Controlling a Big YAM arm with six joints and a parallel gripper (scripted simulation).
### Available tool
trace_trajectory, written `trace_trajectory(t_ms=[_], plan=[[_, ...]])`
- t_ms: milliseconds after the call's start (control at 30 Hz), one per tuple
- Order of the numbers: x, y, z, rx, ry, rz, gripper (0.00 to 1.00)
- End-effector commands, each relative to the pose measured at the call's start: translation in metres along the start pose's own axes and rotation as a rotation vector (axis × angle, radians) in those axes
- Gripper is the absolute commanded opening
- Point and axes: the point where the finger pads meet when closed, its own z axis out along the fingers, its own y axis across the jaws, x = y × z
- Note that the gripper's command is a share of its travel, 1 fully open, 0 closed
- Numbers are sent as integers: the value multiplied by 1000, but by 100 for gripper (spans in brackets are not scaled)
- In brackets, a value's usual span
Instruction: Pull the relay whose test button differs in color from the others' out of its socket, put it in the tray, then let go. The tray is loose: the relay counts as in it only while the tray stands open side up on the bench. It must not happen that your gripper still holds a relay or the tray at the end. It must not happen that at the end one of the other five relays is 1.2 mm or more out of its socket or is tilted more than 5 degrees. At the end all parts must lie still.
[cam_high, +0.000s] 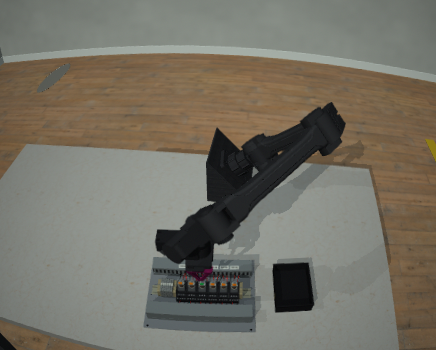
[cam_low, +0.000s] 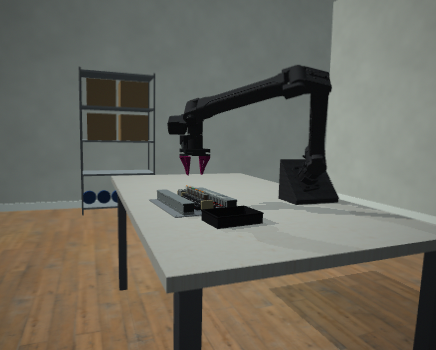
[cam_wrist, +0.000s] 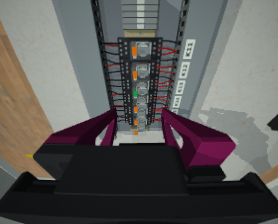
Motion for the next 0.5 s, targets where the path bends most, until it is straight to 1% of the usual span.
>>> trace_trajectory(t_ms=[0,467], plan=[[4,9,0,-7,-9,-13,59],[3,4,0,-9,-8,-9,59]])
